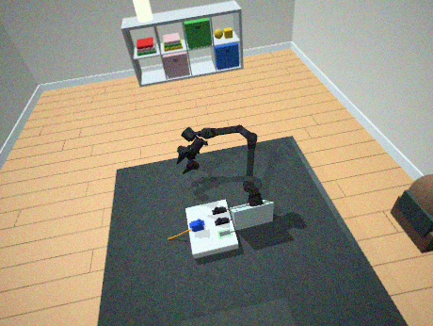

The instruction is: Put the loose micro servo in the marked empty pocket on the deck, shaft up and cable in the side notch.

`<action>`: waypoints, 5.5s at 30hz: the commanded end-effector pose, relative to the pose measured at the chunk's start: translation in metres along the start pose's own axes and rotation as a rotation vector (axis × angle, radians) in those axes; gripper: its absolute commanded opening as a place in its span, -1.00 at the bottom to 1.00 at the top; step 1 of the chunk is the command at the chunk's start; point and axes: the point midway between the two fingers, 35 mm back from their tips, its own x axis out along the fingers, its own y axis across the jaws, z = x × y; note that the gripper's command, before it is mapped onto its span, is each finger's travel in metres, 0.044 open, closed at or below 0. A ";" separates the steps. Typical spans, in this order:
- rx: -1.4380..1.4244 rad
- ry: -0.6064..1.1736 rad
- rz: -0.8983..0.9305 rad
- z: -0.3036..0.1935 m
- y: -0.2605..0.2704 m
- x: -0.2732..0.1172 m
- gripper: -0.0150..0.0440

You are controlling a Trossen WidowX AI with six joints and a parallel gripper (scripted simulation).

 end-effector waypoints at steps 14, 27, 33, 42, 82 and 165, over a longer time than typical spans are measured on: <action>-0.461 0.129 0.189 0.006 0.055 0.051 1.00; -0.819 0.185 0.338 0.009 0.100 0.079 1.00; -0.994 0.203 0.409 0.009 0.121 0.089 1.00; -1.261 0.221 0.519 0.008 0.150 0.102 1.00; -2.487 0.166 1.089 -0.011 0.268 0.129 1.00; -2.623 0.147 1.166 -0.031 0.281 0.134 -0.49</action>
